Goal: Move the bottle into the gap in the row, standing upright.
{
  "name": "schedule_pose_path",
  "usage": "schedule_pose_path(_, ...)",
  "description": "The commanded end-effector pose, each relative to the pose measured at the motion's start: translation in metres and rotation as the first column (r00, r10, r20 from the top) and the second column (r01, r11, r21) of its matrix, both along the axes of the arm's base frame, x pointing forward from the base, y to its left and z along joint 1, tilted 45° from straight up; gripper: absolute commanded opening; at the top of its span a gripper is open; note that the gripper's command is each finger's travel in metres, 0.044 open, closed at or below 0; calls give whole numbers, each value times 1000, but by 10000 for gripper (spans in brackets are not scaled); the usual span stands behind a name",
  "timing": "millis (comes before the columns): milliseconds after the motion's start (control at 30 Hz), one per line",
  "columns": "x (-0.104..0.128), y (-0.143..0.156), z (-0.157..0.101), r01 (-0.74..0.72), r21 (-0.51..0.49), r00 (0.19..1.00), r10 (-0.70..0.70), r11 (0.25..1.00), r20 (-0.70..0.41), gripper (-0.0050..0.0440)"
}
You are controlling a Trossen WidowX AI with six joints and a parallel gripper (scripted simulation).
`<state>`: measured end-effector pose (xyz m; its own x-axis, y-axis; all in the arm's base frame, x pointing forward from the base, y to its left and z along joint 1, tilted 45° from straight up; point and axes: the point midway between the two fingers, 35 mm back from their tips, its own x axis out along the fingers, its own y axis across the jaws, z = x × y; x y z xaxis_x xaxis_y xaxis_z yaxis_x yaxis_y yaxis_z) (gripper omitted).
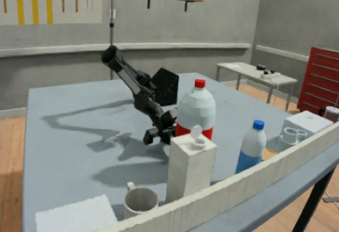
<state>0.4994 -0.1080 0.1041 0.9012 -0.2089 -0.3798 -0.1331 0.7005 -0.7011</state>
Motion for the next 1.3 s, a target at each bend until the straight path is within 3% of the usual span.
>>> schedule_pose_path(0, 5, 0, 6, 2, -3, 1000, -2, 1000, 15, -50)
schedule_pose_path(1267, 13, 1, 6, 2, -3, 1000, -2, 1000, 15, -50)
